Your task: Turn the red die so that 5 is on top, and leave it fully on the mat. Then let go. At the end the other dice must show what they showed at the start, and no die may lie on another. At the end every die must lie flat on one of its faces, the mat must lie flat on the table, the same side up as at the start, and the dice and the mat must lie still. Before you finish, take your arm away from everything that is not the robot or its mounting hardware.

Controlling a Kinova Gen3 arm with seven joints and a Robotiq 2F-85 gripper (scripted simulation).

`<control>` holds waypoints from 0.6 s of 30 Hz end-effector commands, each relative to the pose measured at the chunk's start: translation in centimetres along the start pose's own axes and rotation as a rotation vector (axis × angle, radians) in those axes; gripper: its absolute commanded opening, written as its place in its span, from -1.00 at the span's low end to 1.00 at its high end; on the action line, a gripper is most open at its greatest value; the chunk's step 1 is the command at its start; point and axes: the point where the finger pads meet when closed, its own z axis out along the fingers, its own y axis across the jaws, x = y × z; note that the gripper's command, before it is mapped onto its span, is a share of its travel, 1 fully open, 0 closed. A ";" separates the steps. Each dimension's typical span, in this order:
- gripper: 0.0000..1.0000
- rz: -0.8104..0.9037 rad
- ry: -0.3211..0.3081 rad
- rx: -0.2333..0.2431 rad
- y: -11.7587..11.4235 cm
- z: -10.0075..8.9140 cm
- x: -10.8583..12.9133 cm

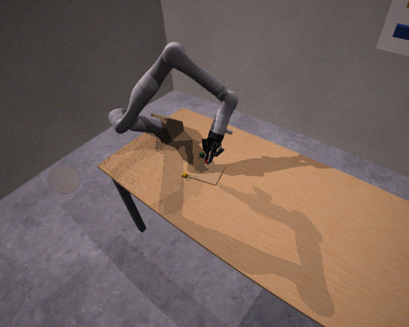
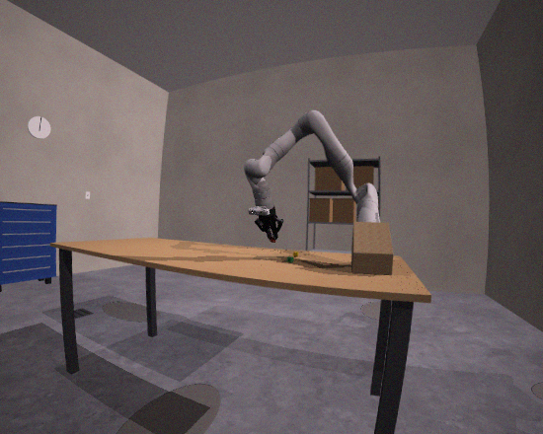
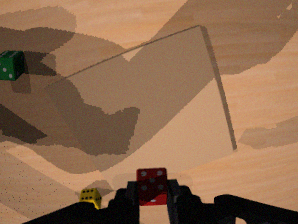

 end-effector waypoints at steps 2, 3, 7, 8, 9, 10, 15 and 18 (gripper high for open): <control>-0.69 -0.002 0.024 -0.001 0.0 -0.4 0.1; -0.69 -0.002 0.027 -0.001 0.0 -0.3 0.1; -0.69 -0.003 0.059 0.000 0.0 -0.3 0.0; -0.69 -0.003 0.059 0.000 0.0 -0.3 0.0; -0.69 -0.003 0.059 0.000 0.0 -0.3 0.0; -0.69 -0.003 0.073 0.000 0.0 -0.3 0.0; -0.69 -0.004 0.164 0.002 0.0 -0.2 -0.2; -0.69 -0.004 0.219 0.001 0.0 -0.2 -0.3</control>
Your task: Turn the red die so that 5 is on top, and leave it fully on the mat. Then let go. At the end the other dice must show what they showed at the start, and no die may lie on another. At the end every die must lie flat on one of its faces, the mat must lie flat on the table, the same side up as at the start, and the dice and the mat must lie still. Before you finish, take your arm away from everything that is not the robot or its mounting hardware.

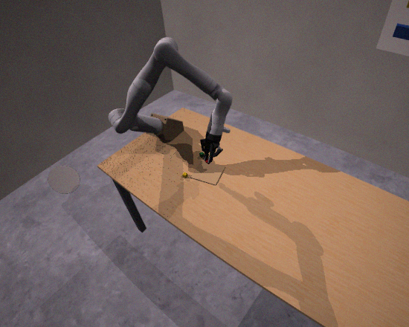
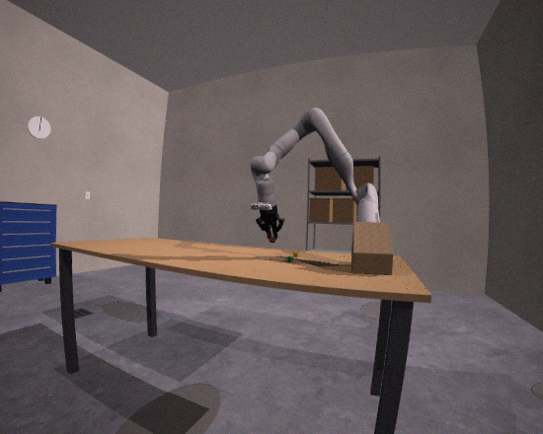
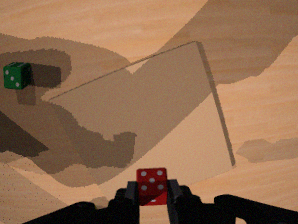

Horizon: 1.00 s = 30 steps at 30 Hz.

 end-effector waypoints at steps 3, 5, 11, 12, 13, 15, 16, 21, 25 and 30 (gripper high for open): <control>-0.69 0.004 0.105 0.005 -0.1 -0.3 -0.3; -0.69 0.005 0.121 0.004 -0.1 -0.3 -0.3; -0.69 0.005 0.129 0.003 -0.1 -0.3 -0.3; -0.69 0.005 0.129 0.003 -0.1 -0.3 -0.3; -0.69 0.005 0.131 0.004 -0.1 -0.3 -0.3; -0.69 0.005 0.139 0.004 -0.1 -0.3 -0.4; -0.69 0.004 0.146 0.005 -0.1 -0.3 -0.4; -0.69 0.002 0.221 0.008 -0.1 -0.2 -0.5; -0.69 0.002 0.261 0.008 -0.1 -0.1 -0.6; -0.69 0.004 0.352 0.005 -0.1 -0.2 -0.7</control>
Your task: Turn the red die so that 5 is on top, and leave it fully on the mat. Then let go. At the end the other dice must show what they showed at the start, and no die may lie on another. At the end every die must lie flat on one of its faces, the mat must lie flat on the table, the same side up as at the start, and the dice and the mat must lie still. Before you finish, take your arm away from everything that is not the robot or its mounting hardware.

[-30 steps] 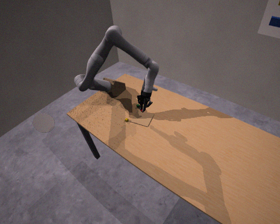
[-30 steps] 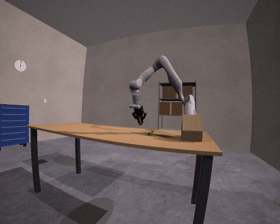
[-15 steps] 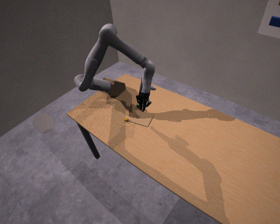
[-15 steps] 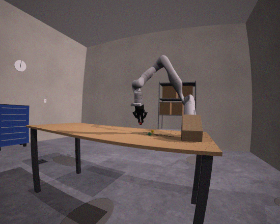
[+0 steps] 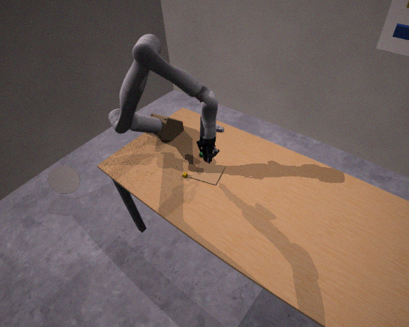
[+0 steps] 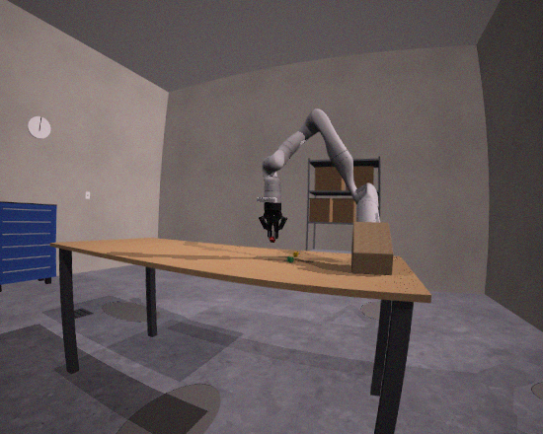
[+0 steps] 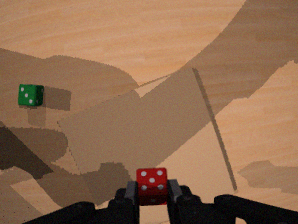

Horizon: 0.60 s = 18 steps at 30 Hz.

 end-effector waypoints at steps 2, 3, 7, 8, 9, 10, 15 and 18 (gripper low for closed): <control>-0.69 0.007 0.079 0.002 0.0 -0.2 -0.3; -0.69 0.007 0.087 0.001 0.0 -0.2 -0.3; -0.69 0.007 0.096 0.000 0.0 -0.3 -0.3; -0.69 0.007 0.096 0.000 0.0 -0.3 -0.3; -0.69 0.007 0.098 0.000 0.0 -0.3 -0.3; -0.69 0.007 0.102 0.001 0.0 -0.2 -0.3; -0.69 0.005 0.135 0.005 0.0 -0.1 -0.3; -0.69 0.003 0.194 0.009 -0.1 0.0 -0.4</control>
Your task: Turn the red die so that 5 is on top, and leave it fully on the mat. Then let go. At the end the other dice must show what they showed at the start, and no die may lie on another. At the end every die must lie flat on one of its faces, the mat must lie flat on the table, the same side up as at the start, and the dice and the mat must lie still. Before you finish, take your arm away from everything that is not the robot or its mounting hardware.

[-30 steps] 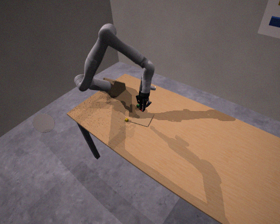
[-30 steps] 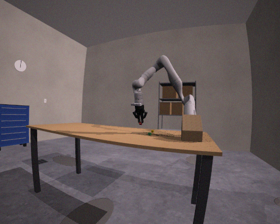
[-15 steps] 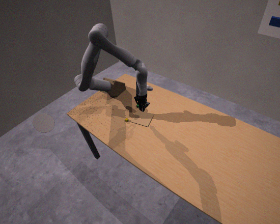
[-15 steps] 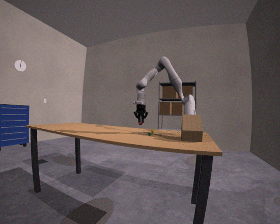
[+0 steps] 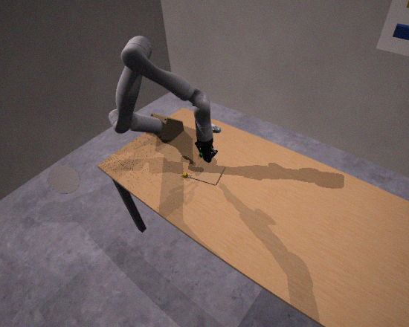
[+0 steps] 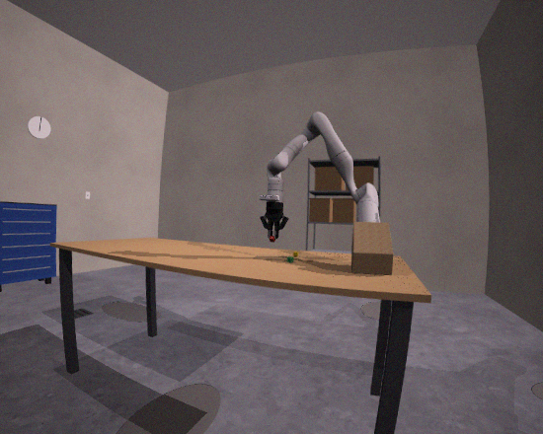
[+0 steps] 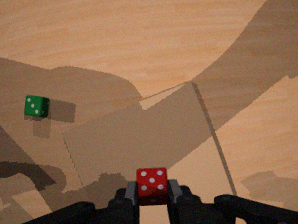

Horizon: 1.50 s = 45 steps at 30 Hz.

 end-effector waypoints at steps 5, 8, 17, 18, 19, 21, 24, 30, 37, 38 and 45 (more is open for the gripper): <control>-0.69 0.006 0.165 0.004 0.0 0.0 -0.5; -0.69 0.007 0.205 -0.001 0.1 -0.1 -0.6; -0.69 0.008 0.222 -0.002 0.1 -0.1 -0.6; -0.69 0.007 0.228 -0.001 0.0 -0.1 -0.6; -0.69 0.007 0.236 0.001 0.0 0.0 -0.6; -0.69 0.005 0.260 0.006 -0.1 0.1 -0.6; -0.69 0.002 0.313 0.012 -0.2 0.3 -0.6; -0.69 0.002 0.394 0.012 -0.2 0.3 -0.7; -0.69 0.007 0.476 -0.003 0.1 0.1 -1.1; -0.69 0.008 0.479 -0.004 0.1 0.1 -1.1; -0.69 0.008 0.481 -0.004 0.1 0.1 -1.1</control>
